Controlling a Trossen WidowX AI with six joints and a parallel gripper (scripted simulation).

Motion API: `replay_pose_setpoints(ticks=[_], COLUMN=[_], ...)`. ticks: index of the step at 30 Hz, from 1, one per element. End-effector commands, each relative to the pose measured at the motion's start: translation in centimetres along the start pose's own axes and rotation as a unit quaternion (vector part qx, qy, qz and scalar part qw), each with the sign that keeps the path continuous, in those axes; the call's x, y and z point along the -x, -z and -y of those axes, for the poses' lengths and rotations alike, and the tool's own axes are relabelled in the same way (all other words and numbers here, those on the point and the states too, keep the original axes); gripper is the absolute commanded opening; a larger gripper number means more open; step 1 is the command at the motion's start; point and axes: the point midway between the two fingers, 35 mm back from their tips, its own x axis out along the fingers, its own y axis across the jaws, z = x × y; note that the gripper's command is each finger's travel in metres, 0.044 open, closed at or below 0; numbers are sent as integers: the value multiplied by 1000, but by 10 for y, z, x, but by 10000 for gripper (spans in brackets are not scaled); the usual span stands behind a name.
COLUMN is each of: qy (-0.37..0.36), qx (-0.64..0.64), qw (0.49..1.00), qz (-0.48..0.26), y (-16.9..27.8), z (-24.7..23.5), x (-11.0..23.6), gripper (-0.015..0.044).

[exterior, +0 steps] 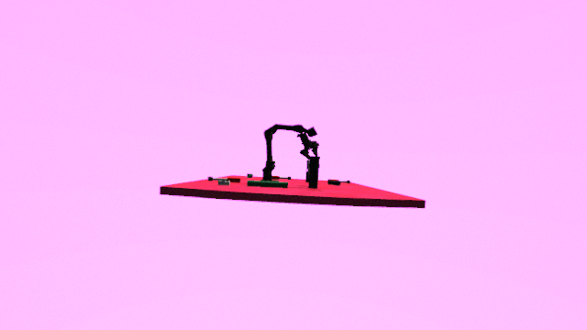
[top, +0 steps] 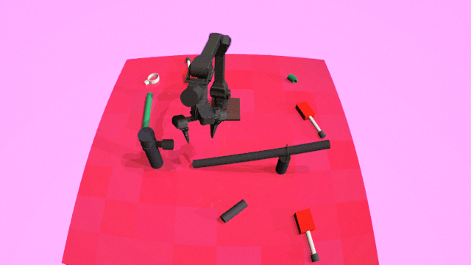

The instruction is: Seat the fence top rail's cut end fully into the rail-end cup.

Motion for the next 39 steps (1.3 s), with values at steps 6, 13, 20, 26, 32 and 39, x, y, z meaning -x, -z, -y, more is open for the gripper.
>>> replay_pose_setpoints(ticks=[6, 13, 20, 26, 32, 39], qy=[15, 15, 2, 7, 64, 119], qx=[-283, -283, -382, -604, -780, -852], qw=[959, 959, 924, 790, 597, 466], qz=[15, 15, -17, -101, -177, -206], y=[-28, -28, -31, -35, -37, -36], z=[-28, -28, -34, -51, -71, -84], x=[45, 45, 32, -2, -35, -53], gripper=[440, 440, 440, 440, 440, 440])
